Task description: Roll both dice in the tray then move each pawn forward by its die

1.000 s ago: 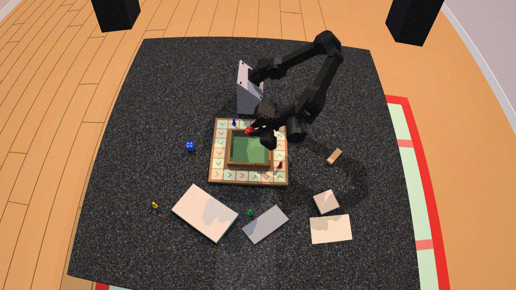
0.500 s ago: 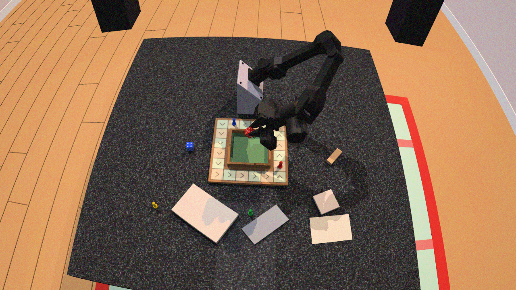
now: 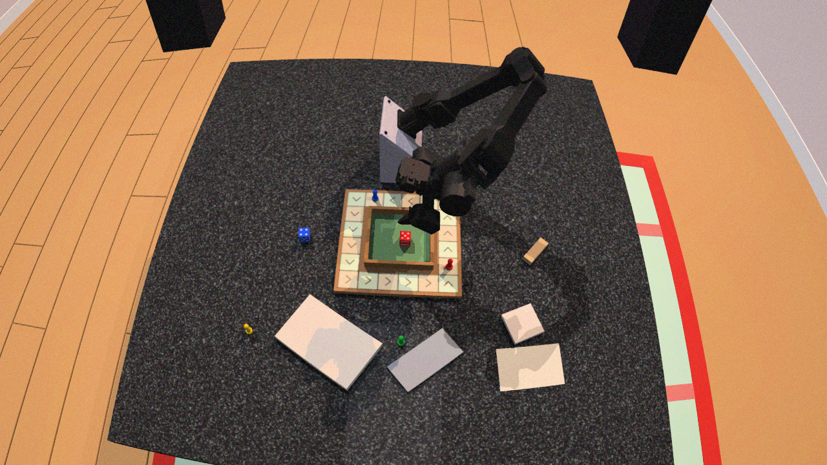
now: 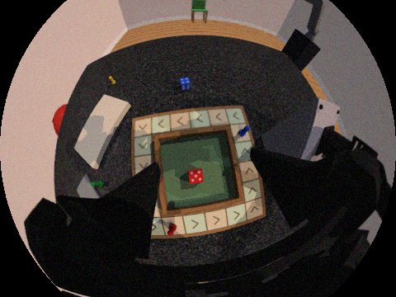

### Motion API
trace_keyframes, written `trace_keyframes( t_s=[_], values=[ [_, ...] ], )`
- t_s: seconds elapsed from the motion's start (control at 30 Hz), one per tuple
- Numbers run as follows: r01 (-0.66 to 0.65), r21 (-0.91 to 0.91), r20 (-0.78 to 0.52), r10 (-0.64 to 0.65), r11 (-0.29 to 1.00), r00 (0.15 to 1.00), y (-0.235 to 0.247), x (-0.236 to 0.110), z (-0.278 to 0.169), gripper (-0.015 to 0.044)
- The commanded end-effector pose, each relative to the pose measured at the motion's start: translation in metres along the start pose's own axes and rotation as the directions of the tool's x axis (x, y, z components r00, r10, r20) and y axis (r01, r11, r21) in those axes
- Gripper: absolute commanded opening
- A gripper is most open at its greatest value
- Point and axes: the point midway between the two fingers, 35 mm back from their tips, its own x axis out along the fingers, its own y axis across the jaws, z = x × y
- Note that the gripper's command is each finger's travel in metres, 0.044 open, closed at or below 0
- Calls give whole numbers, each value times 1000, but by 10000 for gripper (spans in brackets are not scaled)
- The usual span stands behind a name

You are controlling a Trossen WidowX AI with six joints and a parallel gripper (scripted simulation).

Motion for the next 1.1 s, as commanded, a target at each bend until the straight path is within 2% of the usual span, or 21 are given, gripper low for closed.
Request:
trace_keyframes(
  t_s=[0.0, 0.07, 0.13, 0.33, 0.37, 0.4, 0.47, 0.53, 0.6, 0.77, 1.07],
  values=[
    [31, -10, -377, -33, 999, 926, -3, 30, -4, 440],
    [-19, 15, -548, 24, 1000, 836, 0, 35, -4, 440],
    [-43, 33, -603, 54, 999, 796, 2, 37, -4, 440],
    [-43, 33, -603, 54, 999, 796, 2, 37, -4, 440],
    [-18, 23, -540, 27, 1000, 841, 0, 35, -2, 440],
    [-18, 23, -540, 27, 1000, 841, 0, 35, -2, 440],
    [-47, -21, -540, 28, 999, 841, 3, 38, 3, 387],
    [-126, -142, -543, 29, 982, 839, 11, 48, 18, 335],
    [-211, -270, -546, 31, 939, 837, 18, 60, 35, 282],
    [-401, -551, -556, 37, 732, 830, 29, 96, 77, 275],
    [-522, -721, -568, 43, 456, 822, 30, 132, 112, 275]
  ],
)
